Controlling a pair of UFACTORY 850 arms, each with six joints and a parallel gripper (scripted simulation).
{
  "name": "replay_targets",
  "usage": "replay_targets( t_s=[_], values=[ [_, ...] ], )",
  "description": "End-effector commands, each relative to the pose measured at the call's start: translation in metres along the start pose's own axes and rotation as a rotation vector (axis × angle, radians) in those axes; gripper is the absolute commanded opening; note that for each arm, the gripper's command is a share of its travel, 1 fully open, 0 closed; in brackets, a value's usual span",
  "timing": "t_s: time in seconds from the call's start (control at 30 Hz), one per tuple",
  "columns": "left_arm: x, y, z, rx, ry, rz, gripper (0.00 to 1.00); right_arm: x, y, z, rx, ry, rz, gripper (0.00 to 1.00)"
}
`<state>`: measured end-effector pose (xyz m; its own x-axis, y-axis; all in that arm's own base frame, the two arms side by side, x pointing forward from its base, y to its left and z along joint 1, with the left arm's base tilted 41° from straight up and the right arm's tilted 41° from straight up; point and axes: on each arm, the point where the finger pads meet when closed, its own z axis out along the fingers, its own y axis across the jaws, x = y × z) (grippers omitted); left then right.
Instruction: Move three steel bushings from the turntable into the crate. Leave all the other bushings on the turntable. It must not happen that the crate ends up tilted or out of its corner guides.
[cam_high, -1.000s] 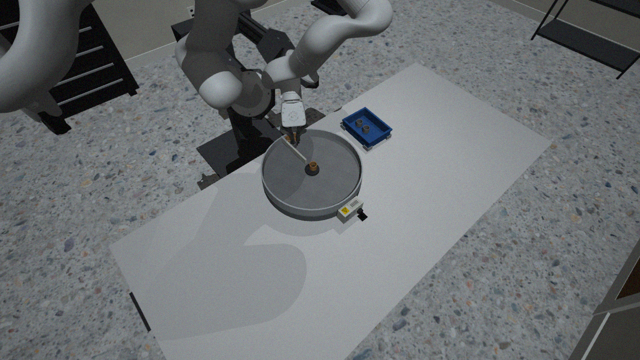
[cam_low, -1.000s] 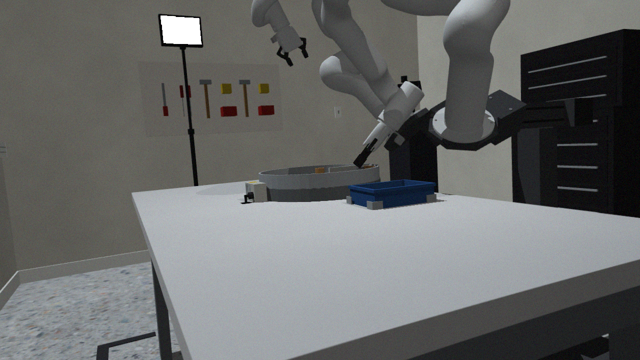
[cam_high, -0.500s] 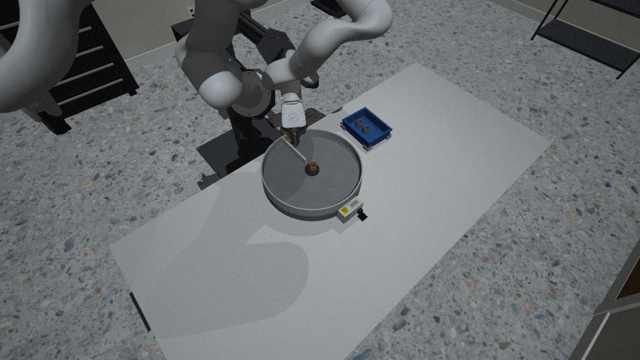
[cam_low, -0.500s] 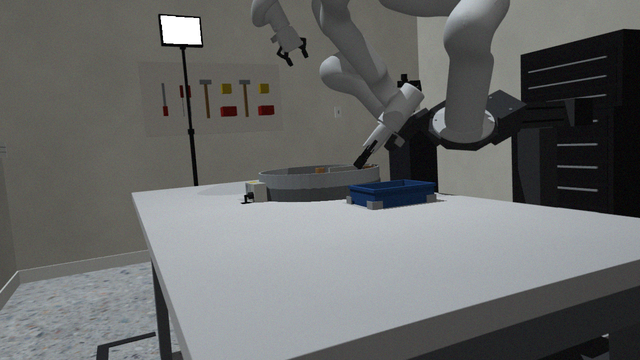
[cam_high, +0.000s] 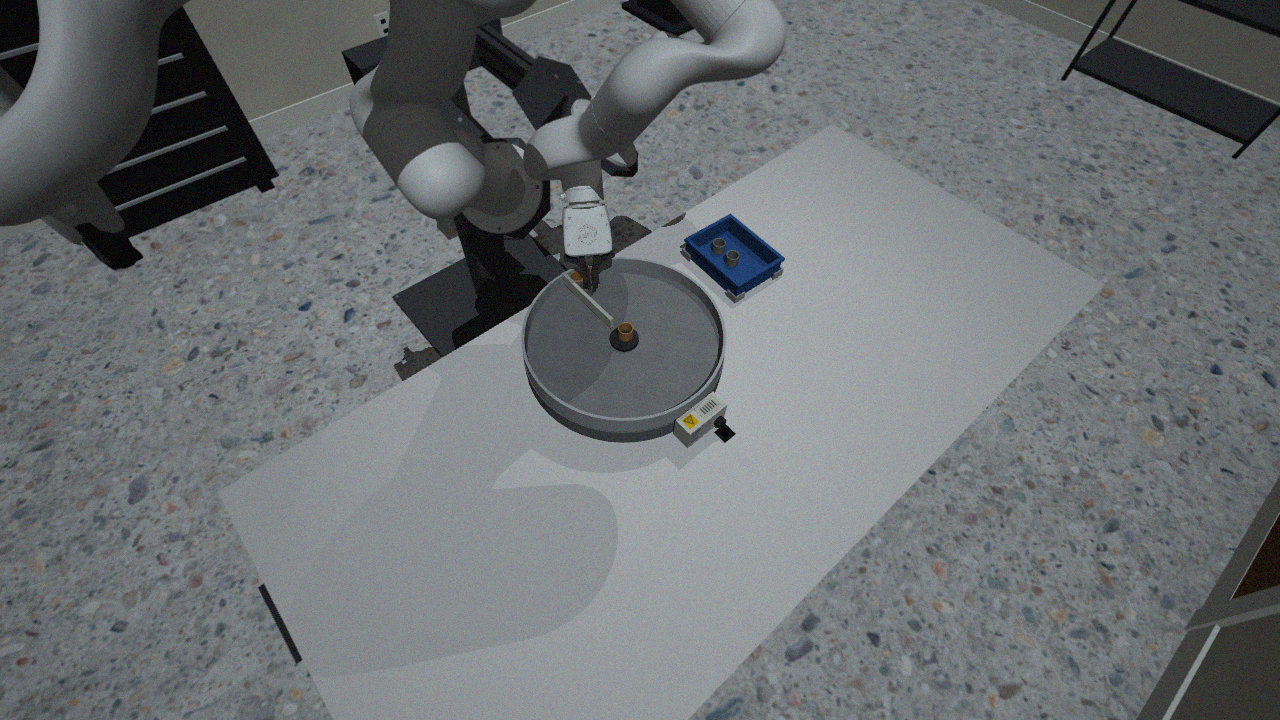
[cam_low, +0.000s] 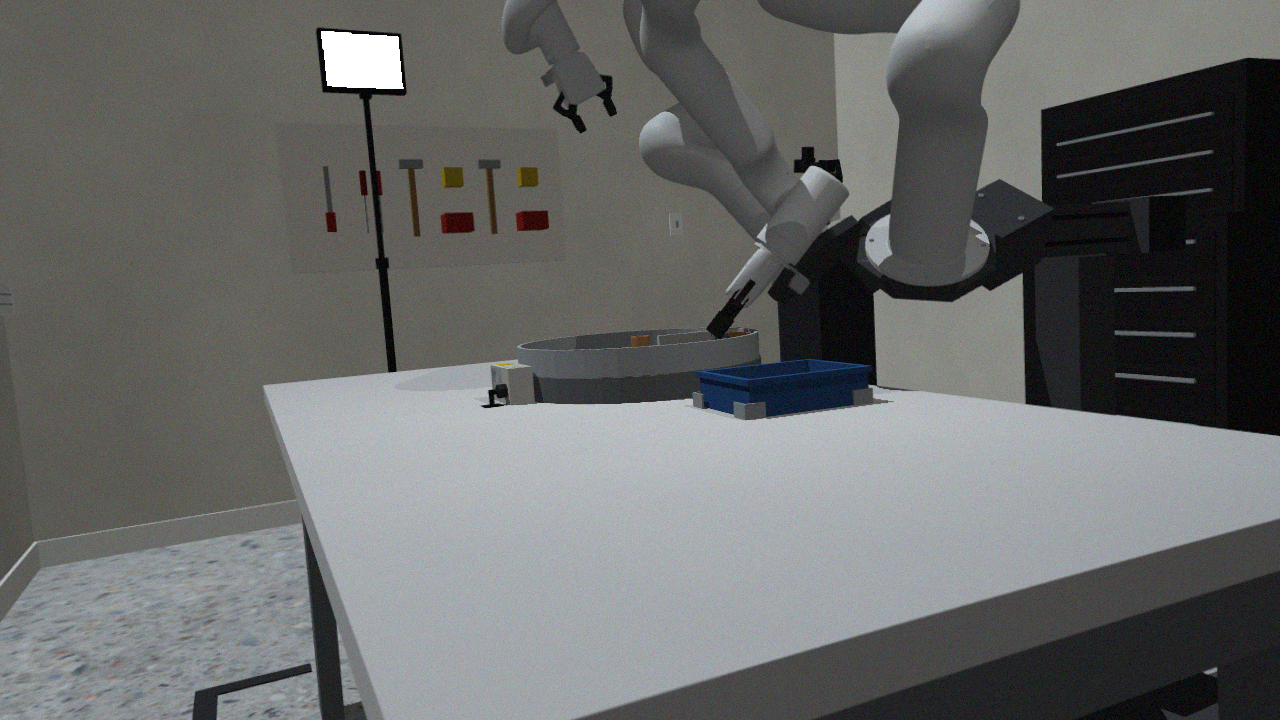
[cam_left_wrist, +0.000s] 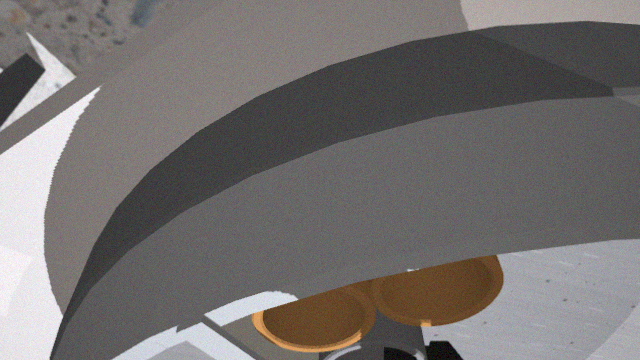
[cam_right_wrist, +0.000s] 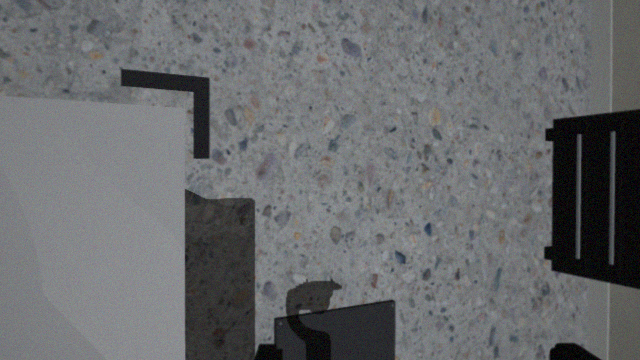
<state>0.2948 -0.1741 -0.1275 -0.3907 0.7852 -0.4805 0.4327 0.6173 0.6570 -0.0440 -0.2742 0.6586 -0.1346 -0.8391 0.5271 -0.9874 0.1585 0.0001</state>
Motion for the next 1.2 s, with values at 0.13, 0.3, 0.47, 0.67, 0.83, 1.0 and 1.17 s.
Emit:
replay_targets(
  t_s=[0.13,0.3,0.47,0.67,0.83,1.0,1.17],
  values=[
    [-0.0005,-0.0009,0.0,0.002,0.0,-0.001,0.0,0.0004,0.0,-0.0008,0.0,0.002,0.0,1.0],
    [-0.0005,-0.0009,0.0,0.002,0.0,-0.001,0.0,0.0004,0.0,-0.0008,0.0,0.002,0.0,1.0],
    [-0.0005,-0.0009,0.0,0.002,0.0,-0.001,0.0,0.0004,0.0,-0.0008,0.0,0.002,0.0,1.0],
    [-0.0005,-0.0009,0.0,0.002,0.0,-0.001,0.0,0.0004,0.0,-0.0008,0.0,0.002,0.0,1.0],
    [-0.0005,-0.0009,0.0,0.002,0.0,-0.001,0.0,0.0004,0.0,-0.0008,0.0,0.002,0.0,1.0],
    [-0.0007,-0.0009,-0.0002,0.002,0.0,-0.001,0.0,0.0004,0.0,-0.0008,0.0,0.002,0.0,1.0],
    [-0.0066,-0.0008,-0.0072,0.002,0.0,-0.001,0.0,0.0004,0.0,-0.0008,0.0,0.002,0.0,1.0]
  ],
)
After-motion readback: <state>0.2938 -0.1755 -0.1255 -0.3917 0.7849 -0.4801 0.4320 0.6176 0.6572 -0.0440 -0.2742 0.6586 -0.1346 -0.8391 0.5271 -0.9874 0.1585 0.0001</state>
